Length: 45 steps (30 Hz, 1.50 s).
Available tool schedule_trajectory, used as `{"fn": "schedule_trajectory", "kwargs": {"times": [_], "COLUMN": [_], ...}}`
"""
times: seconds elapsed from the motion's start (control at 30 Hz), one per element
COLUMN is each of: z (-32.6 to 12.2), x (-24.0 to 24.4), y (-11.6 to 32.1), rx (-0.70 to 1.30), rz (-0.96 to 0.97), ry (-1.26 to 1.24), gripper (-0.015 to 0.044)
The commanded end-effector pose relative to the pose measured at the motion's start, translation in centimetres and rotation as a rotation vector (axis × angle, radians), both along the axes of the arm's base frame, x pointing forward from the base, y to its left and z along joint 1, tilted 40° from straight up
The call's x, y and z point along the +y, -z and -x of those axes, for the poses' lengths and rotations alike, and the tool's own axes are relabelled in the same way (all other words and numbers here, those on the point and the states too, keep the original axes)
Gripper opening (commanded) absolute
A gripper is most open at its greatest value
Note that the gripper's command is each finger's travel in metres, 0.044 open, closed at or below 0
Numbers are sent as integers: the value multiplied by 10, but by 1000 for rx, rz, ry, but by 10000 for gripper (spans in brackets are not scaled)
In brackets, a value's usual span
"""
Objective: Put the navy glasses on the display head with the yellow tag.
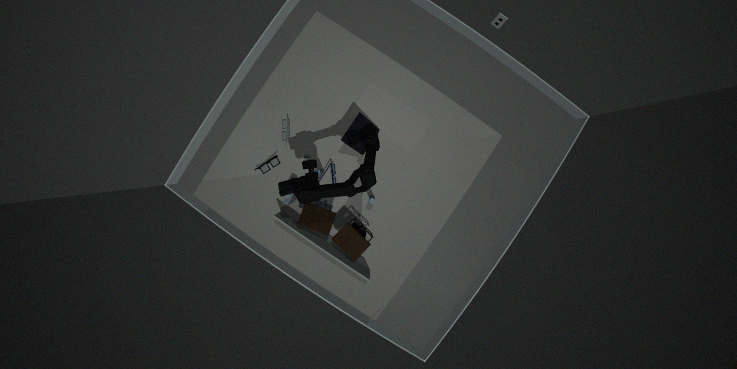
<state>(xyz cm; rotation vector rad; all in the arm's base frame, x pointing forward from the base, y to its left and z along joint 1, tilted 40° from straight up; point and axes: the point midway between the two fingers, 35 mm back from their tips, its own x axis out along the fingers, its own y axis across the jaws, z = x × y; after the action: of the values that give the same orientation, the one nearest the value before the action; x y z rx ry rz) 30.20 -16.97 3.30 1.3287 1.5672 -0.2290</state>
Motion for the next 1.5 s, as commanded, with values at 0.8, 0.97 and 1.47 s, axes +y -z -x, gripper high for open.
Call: {"fn": "schedule_trajectory", "kwargs": {"times": [0.8, 0.97, 1.47], "z": [-5, -6, -7], "x": [19, 24, 36], "y": [26, 33, 47], "rx": [31, 31, 30], "rz": [-6, -6, -7], "ry": [21, 21, 21], "gripper": [0, 0, 0]}}
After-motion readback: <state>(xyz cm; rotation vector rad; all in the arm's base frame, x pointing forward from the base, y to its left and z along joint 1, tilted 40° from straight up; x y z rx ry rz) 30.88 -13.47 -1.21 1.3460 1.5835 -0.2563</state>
